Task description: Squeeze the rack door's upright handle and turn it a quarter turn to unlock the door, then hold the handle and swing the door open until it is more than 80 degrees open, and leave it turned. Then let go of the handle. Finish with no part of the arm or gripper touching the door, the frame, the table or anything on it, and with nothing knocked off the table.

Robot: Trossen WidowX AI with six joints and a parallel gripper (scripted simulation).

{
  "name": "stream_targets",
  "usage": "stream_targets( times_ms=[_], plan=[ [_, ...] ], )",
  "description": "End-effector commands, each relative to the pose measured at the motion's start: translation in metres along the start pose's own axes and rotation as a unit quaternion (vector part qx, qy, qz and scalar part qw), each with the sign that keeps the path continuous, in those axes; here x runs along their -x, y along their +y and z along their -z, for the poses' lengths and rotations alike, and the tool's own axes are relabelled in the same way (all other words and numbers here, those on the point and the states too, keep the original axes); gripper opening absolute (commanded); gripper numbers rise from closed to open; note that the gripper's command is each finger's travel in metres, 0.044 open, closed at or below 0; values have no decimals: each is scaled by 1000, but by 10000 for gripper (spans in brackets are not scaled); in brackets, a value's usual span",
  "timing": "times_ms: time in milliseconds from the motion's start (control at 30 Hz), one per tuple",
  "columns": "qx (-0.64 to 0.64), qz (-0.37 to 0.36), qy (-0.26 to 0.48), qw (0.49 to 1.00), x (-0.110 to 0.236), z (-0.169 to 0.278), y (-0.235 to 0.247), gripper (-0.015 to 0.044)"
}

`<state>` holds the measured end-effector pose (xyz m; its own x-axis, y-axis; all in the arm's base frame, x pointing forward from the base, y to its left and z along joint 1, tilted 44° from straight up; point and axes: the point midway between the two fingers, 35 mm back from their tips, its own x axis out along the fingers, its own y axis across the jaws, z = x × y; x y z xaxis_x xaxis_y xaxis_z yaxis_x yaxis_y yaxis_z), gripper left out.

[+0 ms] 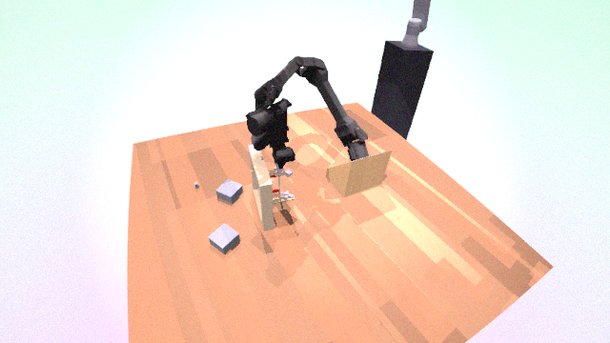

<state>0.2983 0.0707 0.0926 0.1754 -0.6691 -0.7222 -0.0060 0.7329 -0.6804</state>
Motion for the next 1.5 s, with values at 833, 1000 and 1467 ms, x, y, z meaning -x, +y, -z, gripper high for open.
stream_targets(
  times_ms=[833, 1000, 1467],
  plan=[
    [3, 4, 0, 1000, -15, 3, -1, 25],
    [3, 4, 0, 1000, -15, 3, -1, 10],
    [-300, 4, -1, 954, -15, 3, -1, 10]
  ],
)
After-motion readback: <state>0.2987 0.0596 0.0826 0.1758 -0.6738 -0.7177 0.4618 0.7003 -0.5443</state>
